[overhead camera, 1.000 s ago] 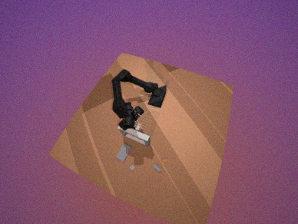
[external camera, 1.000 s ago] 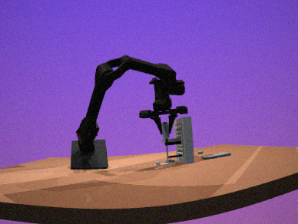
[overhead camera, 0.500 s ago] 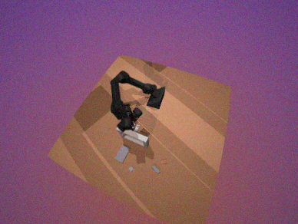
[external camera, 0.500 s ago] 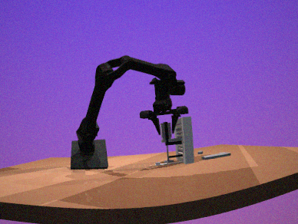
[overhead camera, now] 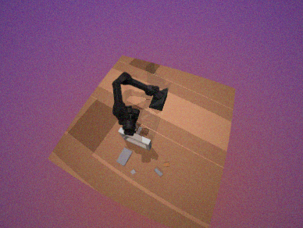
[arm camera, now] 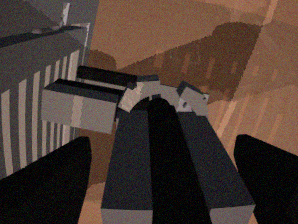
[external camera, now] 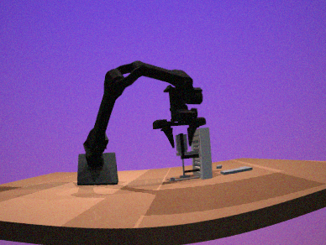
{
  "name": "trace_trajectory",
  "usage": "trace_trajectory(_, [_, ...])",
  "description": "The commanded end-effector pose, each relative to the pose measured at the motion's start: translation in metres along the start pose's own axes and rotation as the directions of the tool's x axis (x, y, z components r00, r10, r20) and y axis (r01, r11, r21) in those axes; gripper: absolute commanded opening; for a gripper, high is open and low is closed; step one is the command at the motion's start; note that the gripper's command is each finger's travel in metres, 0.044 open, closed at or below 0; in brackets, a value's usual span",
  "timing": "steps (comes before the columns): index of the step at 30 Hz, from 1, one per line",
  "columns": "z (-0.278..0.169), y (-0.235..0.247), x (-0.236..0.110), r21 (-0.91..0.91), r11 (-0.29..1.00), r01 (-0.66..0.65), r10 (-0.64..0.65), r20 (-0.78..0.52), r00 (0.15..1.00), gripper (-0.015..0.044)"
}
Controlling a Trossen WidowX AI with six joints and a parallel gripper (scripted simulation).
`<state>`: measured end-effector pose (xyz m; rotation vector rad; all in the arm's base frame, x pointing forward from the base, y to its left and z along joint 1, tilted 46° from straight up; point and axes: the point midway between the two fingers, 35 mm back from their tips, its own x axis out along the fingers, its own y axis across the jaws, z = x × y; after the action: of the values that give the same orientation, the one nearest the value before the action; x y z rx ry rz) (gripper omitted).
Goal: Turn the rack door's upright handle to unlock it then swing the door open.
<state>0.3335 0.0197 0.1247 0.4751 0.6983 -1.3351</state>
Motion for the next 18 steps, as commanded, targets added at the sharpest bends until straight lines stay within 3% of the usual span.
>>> trace_trajectory(1, [-0.0006,0.0,0.0004,-0.207,0.978,0.001,-0.002,-0.004,1.0,0.0299])
trace_trajectory(9, [-0.0005,-0.0001,0.0004,-0.569,0.823,0.0,-0.002,-0.003,1.0,0.0299])
trace_trajectory(18, [-0.0005,-0.0001,0.0004,-0.868,0.497,-0.002,-0.002,-0.003,1.0,0.0299])
